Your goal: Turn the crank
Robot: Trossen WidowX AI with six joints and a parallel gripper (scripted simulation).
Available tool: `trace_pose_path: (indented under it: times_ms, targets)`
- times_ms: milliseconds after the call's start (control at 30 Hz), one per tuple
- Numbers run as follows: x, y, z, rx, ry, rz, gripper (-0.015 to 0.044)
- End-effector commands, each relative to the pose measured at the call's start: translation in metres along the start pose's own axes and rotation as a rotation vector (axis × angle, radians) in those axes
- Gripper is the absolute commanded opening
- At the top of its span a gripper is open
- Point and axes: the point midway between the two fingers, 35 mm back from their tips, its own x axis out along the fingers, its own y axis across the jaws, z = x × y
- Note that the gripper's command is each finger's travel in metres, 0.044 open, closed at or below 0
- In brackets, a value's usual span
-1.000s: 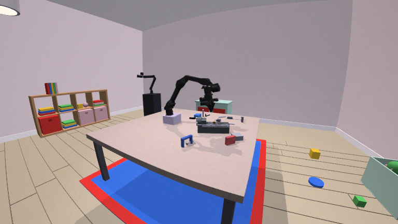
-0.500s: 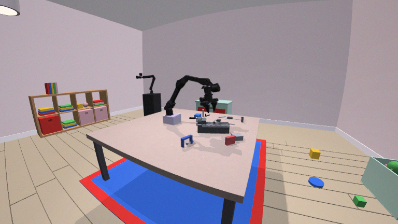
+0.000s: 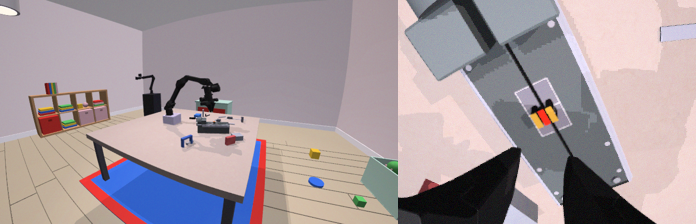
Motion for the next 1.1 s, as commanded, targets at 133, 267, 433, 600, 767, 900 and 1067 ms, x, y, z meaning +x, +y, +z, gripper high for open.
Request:
trace_pose_path:
  times_ms: [133,267,433,600,767,900,1067]
  targets:
    - [0.0001,0.0001,0.0000,0.000,0.000,0.001,0.0000]
    - [0.0001,0.0001,0.0000,0.000,0.000,0.001,0.0000]
    - [0.0000,0.0002,0.0000,0.000,0.000,0.001,0.0000]
    - [0.0000,0.0002,0.0000,0.000,0.000,0.001,0.0000]
    - [0.0000,0.0002,0.0000,0.000,0.000,0.001,0.0131]
    - [0.0000,0.0002,0.0000,0.000,0.000,0.001,0.0236]
    - [0.0000,0.0002,0.0000,0.000,0.000,0.001,0.0368]
